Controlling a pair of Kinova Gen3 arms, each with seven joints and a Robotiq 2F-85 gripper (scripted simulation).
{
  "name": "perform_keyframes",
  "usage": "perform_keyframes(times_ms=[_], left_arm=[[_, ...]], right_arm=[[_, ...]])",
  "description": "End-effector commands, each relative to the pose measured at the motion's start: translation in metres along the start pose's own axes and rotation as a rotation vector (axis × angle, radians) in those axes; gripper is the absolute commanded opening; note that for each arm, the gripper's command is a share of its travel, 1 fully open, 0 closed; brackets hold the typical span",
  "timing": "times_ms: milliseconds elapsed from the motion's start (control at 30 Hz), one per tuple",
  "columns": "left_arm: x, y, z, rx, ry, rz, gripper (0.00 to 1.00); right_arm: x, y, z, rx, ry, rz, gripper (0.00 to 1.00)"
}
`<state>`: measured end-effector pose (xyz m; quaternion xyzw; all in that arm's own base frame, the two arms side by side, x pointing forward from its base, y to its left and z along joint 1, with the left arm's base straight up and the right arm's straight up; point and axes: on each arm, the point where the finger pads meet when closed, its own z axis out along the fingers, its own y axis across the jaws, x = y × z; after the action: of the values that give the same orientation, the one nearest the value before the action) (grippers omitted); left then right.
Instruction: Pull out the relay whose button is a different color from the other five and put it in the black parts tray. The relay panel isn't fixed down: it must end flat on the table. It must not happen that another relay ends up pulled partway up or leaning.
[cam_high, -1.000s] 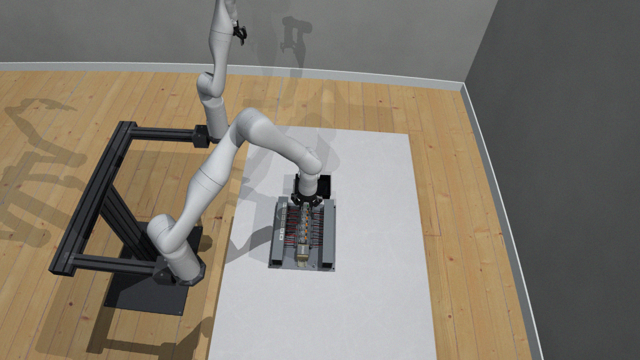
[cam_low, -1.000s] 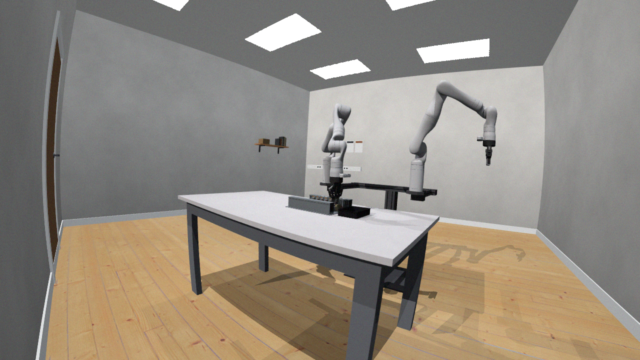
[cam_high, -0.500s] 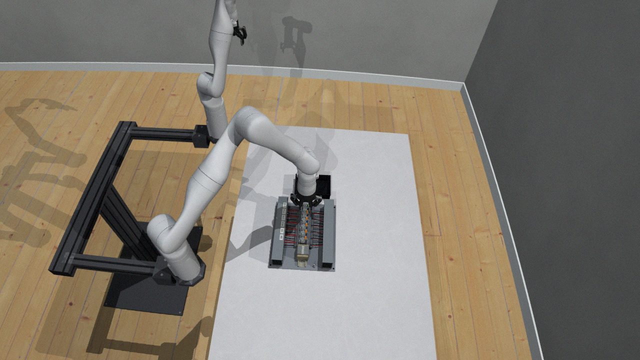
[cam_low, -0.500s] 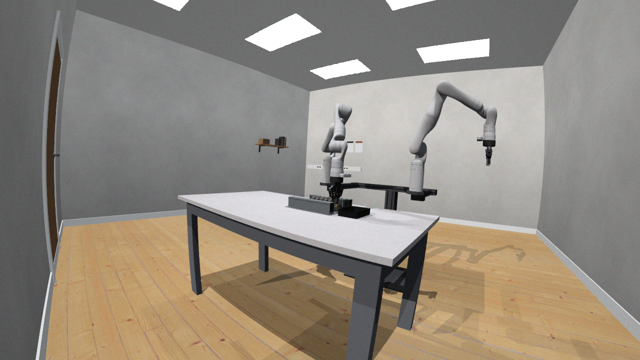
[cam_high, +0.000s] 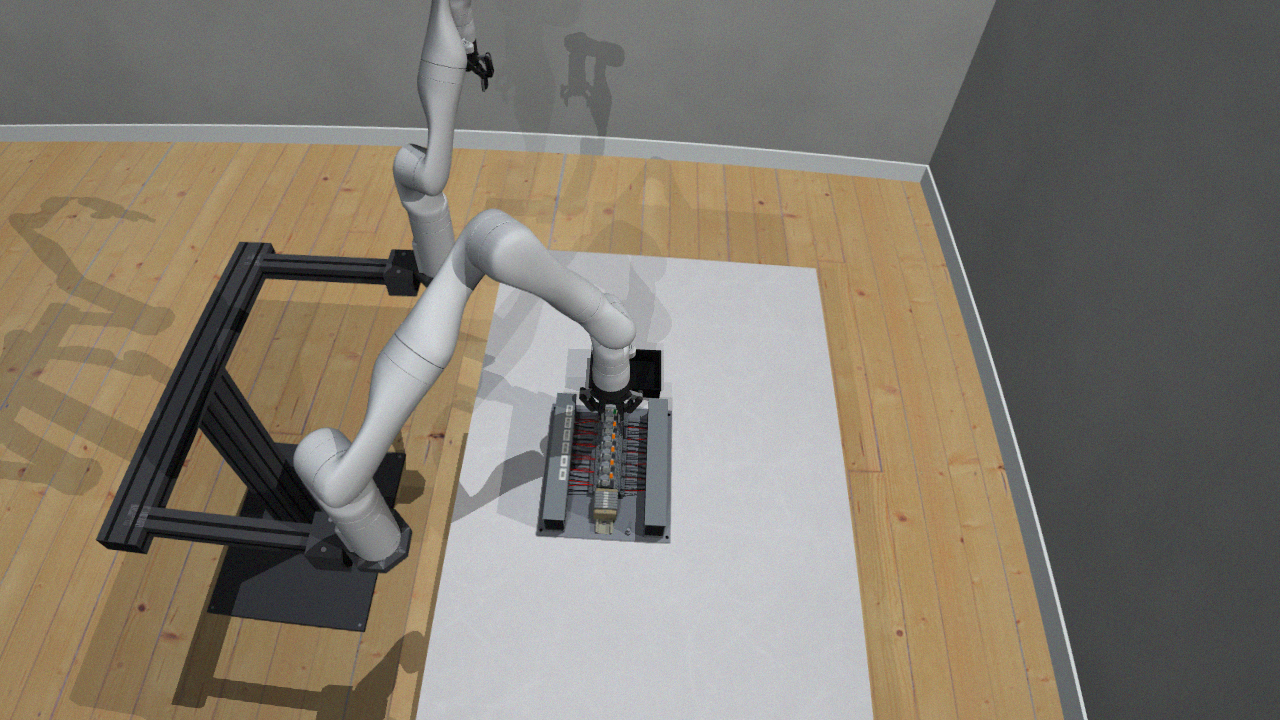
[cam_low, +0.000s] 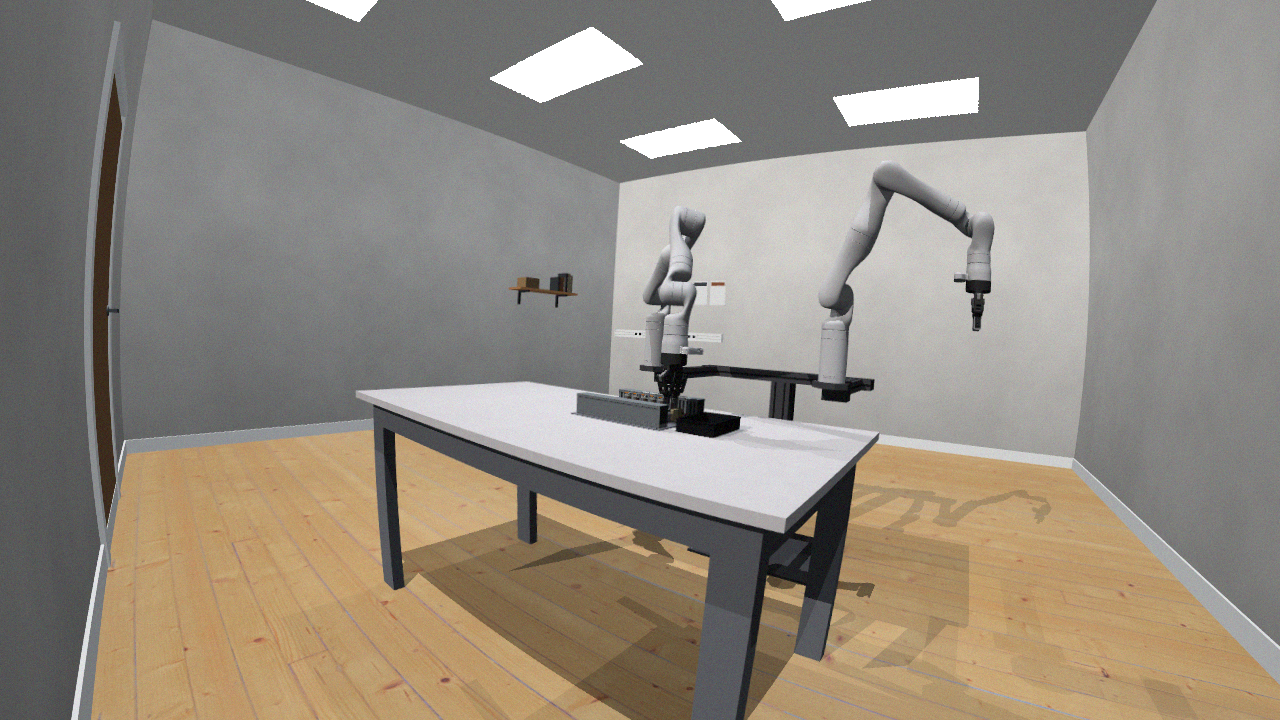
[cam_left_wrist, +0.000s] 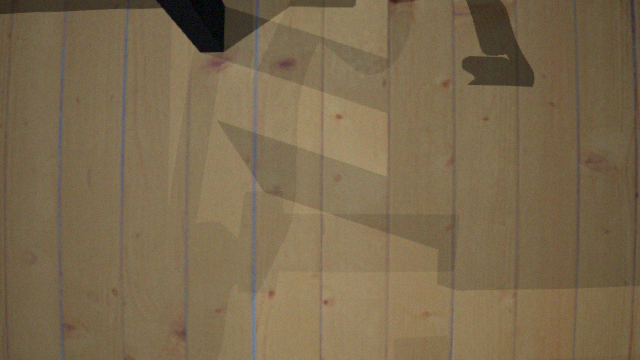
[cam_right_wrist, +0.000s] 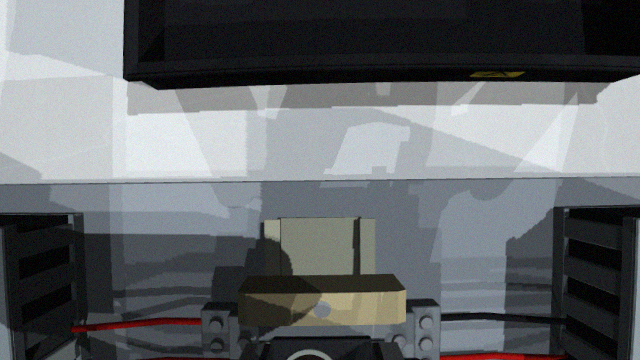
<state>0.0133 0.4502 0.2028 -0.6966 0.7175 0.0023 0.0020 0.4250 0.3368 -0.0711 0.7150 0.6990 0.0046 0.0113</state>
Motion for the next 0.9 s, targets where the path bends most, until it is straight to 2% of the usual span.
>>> perform_keyframes(times_ms=[0, 567, 867], left_arm=[[-0.0003, 0.0, -0.0006, 0.0, -0.002, 0.0, 1.0], [-0.0003, 0.0, -0.0006, 0.0, -0.002, 0.0, 1.0], [-0.0003, 0.0, -0.0006, 0.0, -0.002, 0.0, 1.0]], right_arm=[[0.0006, 0.0006, -0.0011, -0.005, 0.002, 0.0, 0.347], [0.0006, -0.0001, -0.0013, -0.031, 0.002, 0.0, 0.347], [0.0006, 0.0001, -0.0013, -0.019, 0.002, 0.0, 0.347]])
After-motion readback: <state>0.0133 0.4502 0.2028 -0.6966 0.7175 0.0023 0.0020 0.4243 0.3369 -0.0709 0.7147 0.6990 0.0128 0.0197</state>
